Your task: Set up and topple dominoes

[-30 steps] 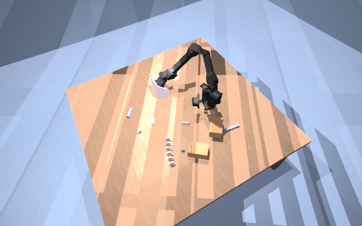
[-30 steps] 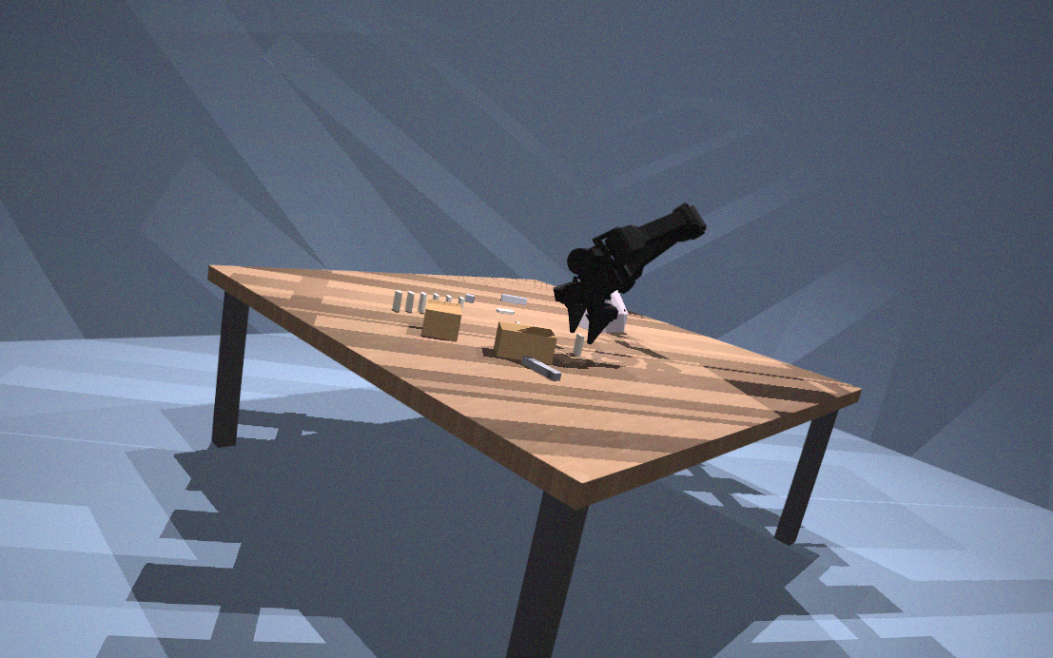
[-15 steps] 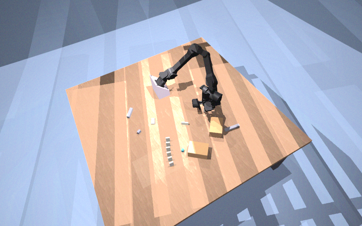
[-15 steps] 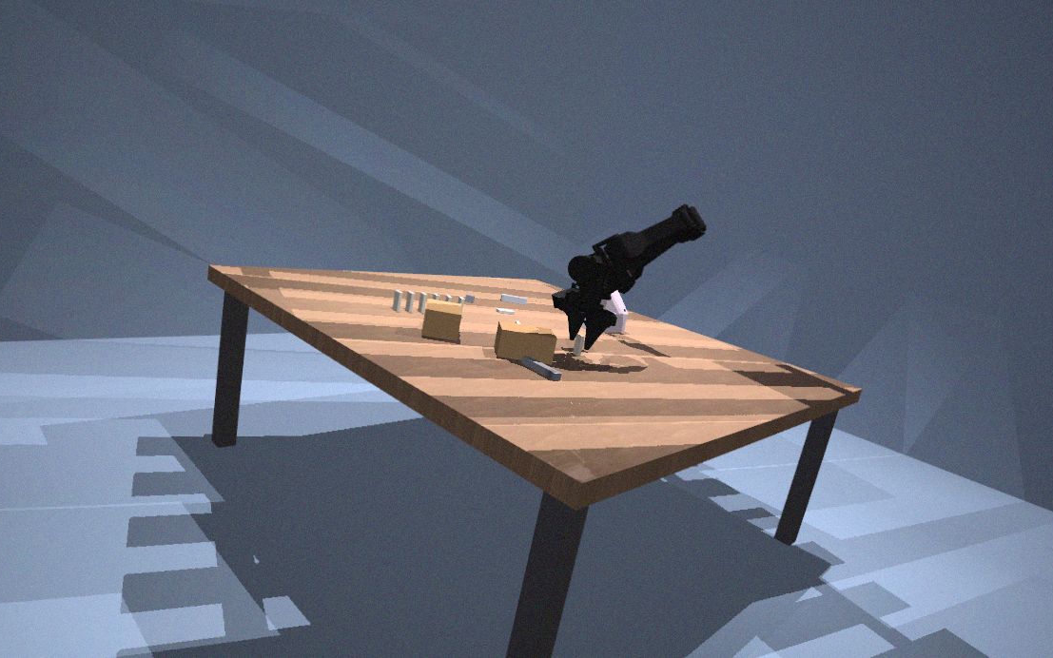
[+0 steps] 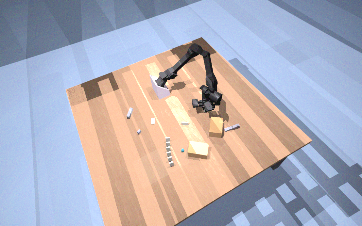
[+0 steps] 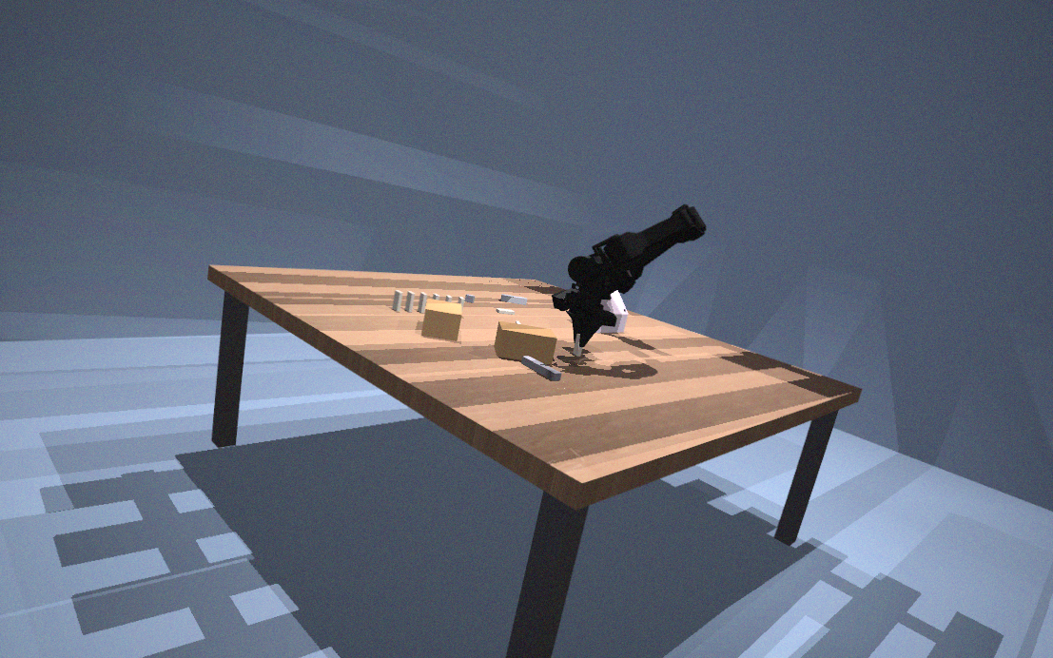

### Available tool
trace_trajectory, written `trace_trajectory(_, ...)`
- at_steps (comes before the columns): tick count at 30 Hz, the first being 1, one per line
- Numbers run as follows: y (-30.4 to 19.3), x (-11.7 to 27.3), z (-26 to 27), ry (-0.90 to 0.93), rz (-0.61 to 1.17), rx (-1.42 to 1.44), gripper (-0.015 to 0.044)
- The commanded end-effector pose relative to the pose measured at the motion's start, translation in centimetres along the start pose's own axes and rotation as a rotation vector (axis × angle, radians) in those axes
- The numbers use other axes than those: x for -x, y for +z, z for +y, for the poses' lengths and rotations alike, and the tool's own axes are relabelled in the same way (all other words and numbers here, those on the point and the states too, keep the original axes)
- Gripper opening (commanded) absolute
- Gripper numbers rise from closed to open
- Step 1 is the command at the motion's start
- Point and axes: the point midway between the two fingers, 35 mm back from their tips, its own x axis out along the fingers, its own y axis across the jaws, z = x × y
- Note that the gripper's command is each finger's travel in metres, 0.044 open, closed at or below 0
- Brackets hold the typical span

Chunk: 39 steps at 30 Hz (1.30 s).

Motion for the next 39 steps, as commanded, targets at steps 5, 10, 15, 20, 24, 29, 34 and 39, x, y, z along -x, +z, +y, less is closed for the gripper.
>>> trace_trajectory(5,0.6,2.3,0.0,-0.011,-0.004,-0.002,0.0107)
trace_trajectory(10,0.6,11.0,0.0,-0.013,-0.003,-0.001,0.0107)
trace_trajectory(15,0.1,13.5,0.0,-0.006,-0.001,-0.002,0.0107)
trace_trajectory(20,0.2,13.5,-0.1,-0.007,-0.002,-0.002,0.0107)
trace_trajectory(24,3.1,13.8,-2.0,-0.017,-0.014,-0.004,0.0107)
trace_trajectory(29,9.4,14.5,-8.2,-0.035,-0.035,-0.011,0.0107)
trace_trajectory(34,13.9,14.5,-15.3,-0.052,-0.040,-0.042,0.0107)
trace_trajectory(39,16.6,14.5,-22.0,-0.043,-0.025,-0.027,0.0107)
